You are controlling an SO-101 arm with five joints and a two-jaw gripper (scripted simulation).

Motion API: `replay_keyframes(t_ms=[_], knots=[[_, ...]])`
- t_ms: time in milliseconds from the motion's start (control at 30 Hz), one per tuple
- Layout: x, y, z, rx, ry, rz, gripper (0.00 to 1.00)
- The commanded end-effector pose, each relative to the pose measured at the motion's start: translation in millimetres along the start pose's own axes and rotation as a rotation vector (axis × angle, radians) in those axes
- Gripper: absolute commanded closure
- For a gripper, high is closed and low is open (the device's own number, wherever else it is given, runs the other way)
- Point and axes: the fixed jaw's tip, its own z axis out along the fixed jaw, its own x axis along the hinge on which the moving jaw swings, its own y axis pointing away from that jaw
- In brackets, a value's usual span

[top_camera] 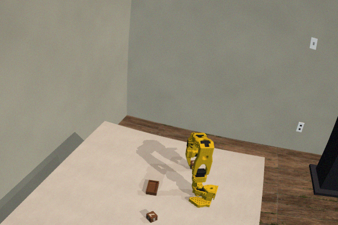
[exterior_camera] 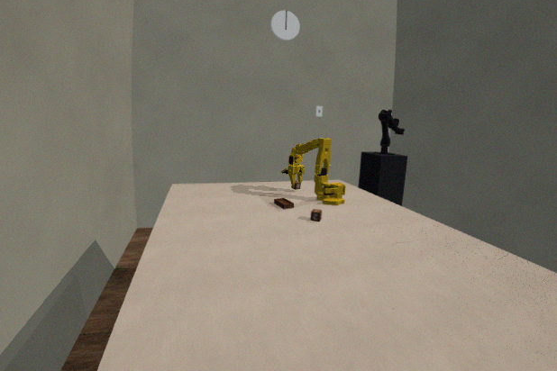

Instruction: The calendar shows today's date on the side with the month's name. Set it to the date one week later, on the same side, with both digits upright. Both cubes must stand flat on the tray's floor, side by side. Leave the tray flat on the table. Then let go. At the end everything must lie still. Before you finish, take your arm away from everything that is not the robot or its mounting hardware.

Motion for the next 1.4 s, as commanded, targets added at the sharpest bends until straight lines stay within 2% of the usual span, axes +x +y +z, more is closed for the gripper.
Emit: replay_keyframes(t_ms=[0, 1033, 1367], knots=[[-2.9, -1.7, -0.7, -0.001, -0.019, 0.02, 1.0], [-3.0, -1.7, 7.8, -0.001, -0.019, 0.02, 1.0], [-3.0, -1.7, 7.8, -0.001, -0.019, 0.02, 0.84]])
